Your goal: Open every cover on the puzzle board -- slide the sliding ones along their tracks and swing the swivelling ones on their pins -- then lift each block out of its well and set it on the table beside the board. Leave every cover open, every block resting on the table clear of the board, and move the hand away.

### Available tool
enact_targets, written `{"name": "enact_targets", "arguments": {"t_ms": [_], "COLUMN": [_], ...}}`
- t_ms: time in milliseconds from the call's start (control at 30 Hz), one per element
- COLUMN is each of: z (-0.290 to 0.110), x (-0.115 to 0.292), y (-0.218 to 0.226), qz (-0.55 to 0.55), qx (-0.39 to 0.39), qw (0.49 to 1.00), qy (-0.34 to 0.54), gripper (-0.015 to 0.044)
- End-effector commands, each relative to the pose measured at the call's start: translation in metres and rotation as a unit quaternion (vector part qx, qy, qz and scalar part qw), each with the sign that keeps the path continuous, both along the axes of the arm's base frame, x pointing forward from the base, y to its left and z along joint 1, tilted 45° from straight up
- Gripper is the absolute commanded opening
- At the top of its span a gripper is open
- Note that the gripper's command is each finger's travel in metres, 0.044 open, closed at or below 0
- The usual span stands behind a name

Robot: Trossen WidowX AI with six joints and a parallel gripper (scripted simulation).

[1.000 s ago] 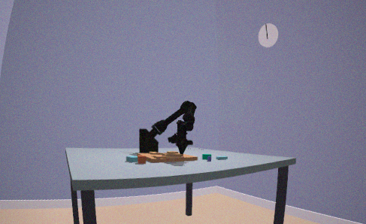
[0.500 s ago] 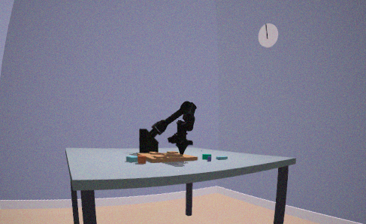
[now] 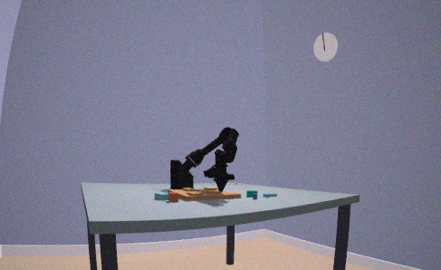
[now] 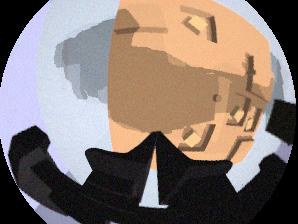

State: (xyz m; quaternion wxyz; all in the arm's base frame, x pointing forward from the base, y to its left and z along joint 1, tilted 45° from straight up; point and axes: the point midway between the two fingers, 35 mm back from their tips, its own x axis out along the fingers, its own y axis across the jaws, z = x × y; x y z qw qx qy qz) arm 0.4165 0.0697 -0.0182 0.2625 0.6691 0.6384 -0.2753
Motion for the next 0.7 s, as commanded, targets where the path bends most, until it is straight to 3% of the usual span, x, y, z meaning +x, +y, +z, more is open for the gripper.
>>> {"name": "enact_targets", "arguments": {"t_ms": [0, 667], "z": [-0.001, -0.011], "x": [0.003, 0.014], "y": [-0.001, -0.016], "qz": [0.001, 0.001], "qx": [0.000, -0.001], "qw": [1.000, 1.000], "qy": [-0.002, -0.002], "gripper": [0.0000, 0.0000]}}
